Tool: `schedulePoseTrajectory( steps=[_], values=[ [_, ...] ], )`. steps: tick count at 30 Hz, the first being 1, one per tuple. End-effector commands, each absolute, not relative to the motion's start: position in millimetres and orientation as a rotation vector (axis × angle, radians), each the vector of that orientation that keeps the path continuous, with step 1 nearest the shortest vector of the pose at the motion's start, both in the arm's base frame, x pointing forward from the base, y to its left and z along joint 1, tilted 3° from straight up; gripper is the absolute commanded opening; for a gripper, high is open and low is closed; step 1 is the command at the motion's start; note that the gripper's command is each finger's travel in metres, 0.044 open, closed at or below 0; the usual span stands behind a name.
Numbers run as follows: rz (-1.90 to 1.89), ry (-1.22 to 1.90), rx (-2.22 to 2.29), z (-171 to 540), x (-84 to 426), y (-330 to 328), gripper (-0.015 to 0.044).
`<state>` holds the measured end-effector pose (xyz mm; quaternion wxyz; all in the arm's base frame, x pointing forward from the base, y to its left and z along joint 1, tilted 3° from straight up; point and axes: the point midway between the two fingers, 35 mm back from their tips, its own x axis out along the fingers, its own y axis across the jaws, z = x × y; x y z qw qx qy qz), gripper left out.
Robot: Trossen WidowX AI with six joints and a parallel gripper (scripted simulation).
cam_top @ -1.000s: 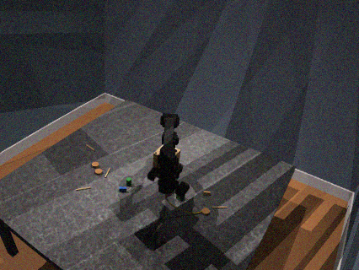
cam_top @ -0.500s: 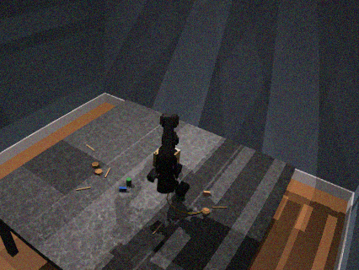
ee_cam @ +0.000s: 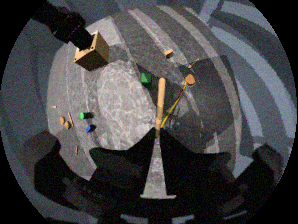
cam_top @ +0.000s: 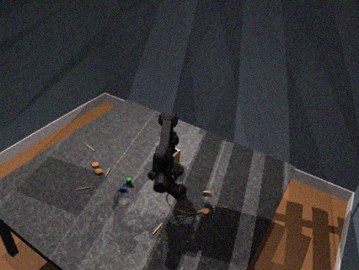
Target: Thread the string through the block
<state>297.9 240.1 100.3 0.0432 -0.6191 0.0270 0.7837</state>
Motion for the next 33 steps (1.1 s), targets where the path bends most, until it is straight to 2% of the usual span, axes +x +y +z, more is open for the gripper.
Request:
schedulePoseTrajectory(
  steps=[1, 33],
  values=[
    [2.395, 0.078, -1.905, 98.4, 298.0, 240.6, 0.0000],
    [2.257, 0.103, -2.073, 58.1, 298.2, 247.7, 0.0000]
  ],
)
